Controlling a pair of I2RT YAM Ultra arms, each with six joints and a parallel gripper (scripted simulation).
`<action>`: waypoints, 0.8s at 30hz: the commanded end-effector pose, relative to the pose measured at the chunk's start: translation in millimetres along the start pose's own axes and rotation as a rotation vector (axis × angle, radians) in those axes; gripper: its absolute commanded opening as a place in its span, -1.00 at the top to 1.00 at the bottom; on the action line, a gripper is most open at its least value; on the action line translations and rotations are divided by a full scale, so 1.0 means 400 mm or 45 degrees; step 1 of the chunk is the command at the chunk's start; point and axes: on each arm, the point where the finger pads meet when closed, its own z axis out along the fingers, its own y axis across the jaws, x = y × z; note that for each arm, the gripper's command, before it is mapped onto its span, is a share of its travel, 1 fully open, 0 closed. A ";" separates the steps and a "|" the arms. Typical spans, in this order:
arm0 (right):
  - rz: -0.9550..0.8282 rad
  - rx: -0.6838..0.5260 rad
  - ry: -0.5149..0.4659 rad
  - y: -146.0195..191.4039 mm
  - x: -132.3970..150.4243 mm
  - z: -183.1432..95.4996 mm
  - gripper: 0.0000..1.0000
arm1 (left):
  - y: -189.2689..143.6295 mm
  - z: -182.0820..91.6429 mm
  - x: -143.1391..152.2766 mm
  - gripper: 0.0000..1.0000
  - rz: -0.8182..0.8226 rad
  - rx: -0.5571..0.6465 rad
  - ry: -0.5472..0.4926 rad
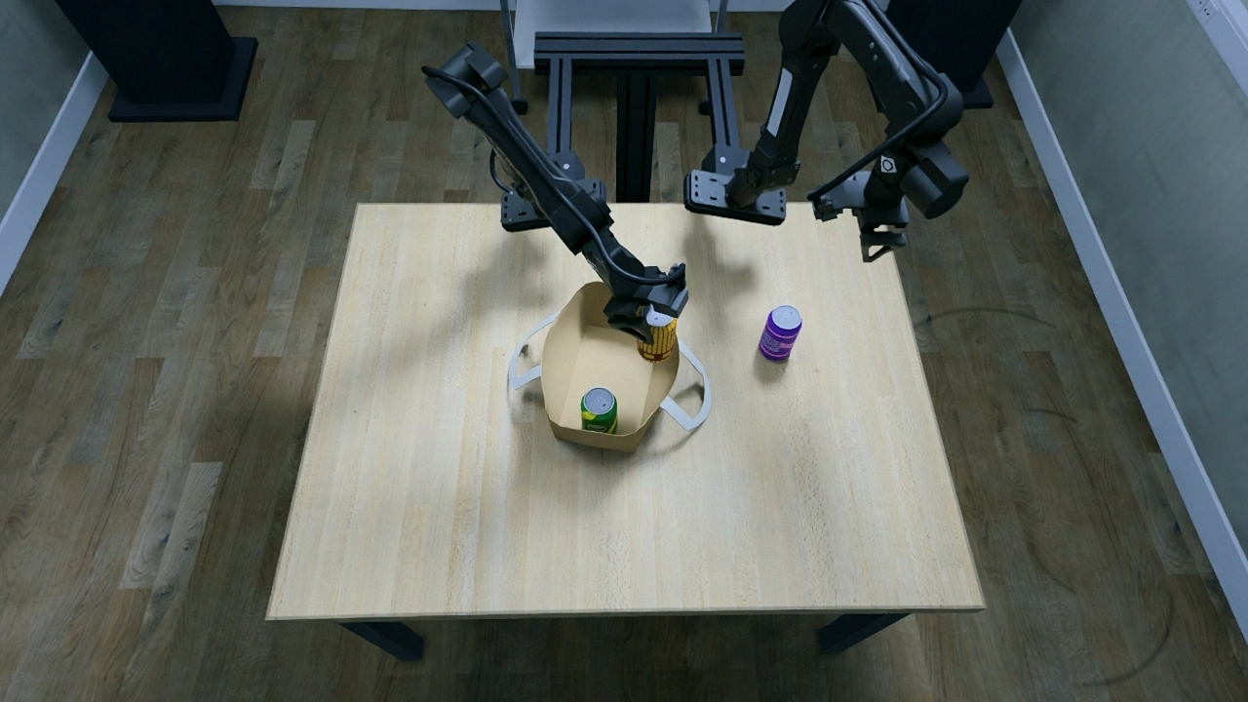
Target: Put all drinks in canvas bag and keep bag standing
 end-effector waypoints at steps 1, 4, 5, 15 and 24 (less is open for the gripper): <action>-0.033 0.029 -0.168 -0.021 -0.113 -0.021 -0.40 | 0.004 -0.024 -0.006 -1.00 0.004 -0.040 -0.006; -0.033 0.031 -0.173 -0.023 -0.116 -0.024 -0.40 | 0.004 -0.024 -0.006 -1.00 0.004 -0.040 -0.006; -0.033 0.030 -0.170 -0.023 -0.115 -0.023 -0.40 | 0.004 -0.024 -0.006 -1.00 0.004 -0.040 -0.006; -0.028 0.046 -0.171 -0.056 -0.079 -0.052 -0.40 | 0.004 -0.024 -0.006 -1.00 0.004 -0.040 -0.006; -0.038 0.008 -0.128 -0.052 0.013 -0.082 -0.40 | 0.004 -0.024 -0.006 -1.00 0.004 -0.040 -0.006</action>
